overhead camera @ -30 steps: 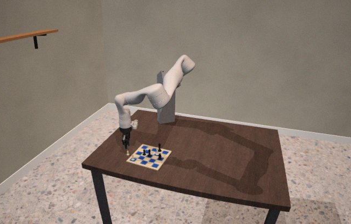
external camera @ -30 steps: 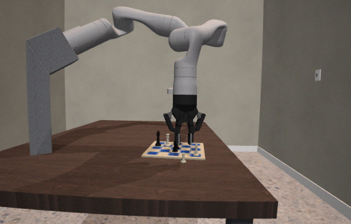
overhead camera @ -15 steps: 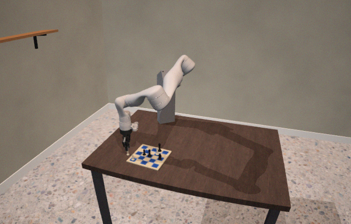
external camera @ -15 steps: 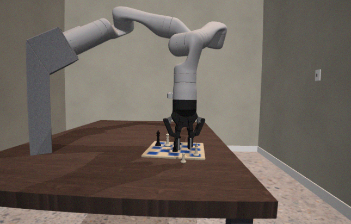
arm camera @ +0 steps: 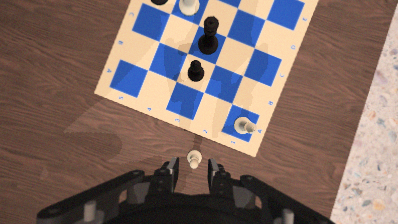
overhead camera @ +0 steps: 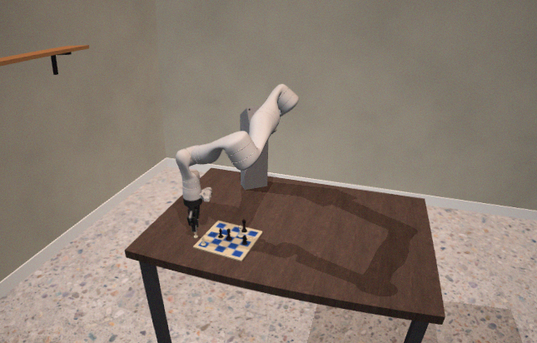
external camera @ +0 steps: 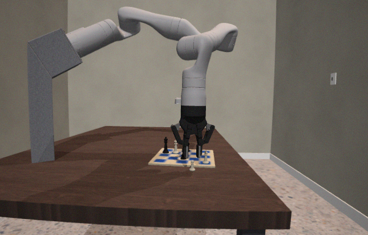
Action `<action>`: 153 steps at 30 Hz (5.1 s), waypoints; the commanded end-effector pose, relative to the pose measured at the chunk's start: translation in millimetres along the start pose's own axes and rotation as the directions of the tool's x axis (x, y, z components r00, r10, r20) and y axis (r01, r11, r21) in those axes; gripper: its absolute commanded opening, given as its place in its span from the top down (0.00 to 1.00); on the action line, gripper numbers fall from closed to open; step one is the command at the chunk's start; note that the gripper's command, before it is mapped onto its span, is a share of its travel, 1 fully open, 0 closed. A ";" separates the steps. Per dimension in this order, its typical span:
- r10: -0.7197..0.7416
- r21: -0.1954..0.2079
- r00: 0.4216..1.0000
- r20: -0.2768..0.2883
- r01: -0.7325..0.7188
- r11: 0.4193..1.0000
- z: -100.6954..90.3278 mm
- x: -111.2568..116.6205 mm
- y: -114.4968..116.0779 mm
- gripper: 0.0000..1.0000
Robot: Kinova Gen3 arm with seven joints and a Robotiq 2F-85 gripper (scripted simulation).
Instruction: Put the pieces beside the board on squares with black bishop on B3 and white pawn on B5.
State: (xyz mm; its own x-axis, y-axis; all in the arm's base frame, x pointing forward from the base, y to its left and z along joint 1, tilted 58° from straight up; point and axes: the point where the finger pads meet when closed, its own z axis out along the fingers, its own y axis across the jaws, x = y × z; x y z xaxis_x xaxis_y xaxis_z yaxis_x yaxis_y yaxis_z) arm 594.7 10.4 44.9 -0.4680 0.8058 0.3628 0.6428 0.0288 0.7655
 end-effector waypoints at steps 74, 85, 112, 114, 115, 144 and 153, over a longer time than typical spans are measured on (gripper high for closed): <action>0.000 -0.001 1.000 0.002 0.000 1.000 -0.7 -1.4 0.8 0.66; 0.000 -0.001 1.000 0.002 0.000 1.000 -0.1 -1.4 0.8 0.66; 0.000 -0.001 1.000 0.002 0.000 1.000 32.1 -1.5 0.8 0.66; 0.000 -0.001 1.000 0.002 0.000 1.000 32.4 -1.5 0.8 0.66; 0.000 -0.001 1.000 0.002 0.000 1.000 32.4 -1.5 0.8 0.66; 0.000 -0.001 1.000 0.002 0.000 1.000 32.4 -1.5 0.8 0.66; 0.000 -0.001 1.000 0.002 0.000 1.000 32.4 -1.5 0.8 1.00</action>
State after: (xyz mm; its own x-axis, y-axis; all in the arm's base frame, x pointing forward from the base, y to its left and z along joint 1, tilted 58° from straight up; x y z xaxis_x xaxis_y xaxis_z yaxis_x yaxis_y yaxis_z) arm 615.4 29.4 27.3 -0.4680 0.8058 0.3628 0.6429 0.0288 0.7654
